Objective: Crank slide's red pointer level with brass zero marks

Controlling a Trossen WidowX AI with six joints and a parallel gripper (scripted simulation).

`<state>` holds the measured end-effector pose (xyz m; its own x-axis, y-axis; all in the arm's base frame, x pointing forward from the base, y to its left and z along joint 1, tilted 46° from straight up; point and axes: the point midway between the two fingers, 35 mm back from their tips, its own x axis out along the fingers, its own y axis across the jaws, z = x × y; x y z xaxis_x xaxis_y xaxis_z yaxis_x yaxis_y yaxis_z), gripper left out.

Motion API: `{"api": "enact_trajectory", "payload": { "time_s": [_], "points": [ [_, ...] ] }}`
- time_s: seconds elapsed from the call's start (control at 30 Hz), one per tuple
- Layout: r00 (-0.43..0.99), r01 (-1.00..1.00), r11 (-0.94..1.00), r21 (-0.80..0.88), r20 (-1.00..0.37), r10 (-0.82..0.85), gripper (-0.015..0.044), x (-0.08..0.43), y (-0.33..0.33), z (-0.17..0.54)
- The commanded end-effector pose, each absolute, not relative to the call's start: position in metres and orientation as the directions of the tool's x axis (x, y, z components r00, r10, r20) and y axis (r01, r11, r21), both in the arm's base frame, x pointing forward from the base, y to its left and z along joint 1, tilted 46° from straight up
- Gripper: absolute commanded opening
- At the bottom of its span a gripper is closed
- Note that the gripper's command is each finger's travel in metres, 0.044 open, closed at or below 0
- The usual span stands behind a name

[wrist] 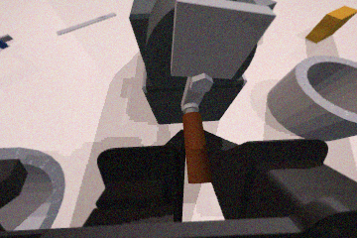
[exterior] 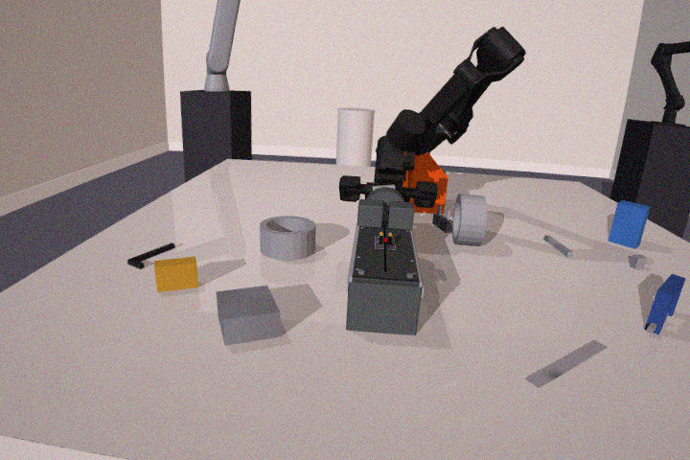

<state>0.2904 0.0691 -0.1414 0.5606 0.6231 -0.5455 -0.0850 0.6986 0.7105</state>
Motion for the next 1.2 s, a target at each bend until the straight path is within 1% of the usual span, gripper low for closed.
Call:
{"api": "enact_trajectory", "payload": {
  "time_s": [0.0,1.17],
  "points": [
    [0.556,-0.103,0.69,0.717,-0.534,0.638,0.0,0.29,0.075,-0.134],
    [0.556,-0.103,0.69,0.716,-0.534,0.637,0.0,0.293,0.068,-0.102]
  ]
}}
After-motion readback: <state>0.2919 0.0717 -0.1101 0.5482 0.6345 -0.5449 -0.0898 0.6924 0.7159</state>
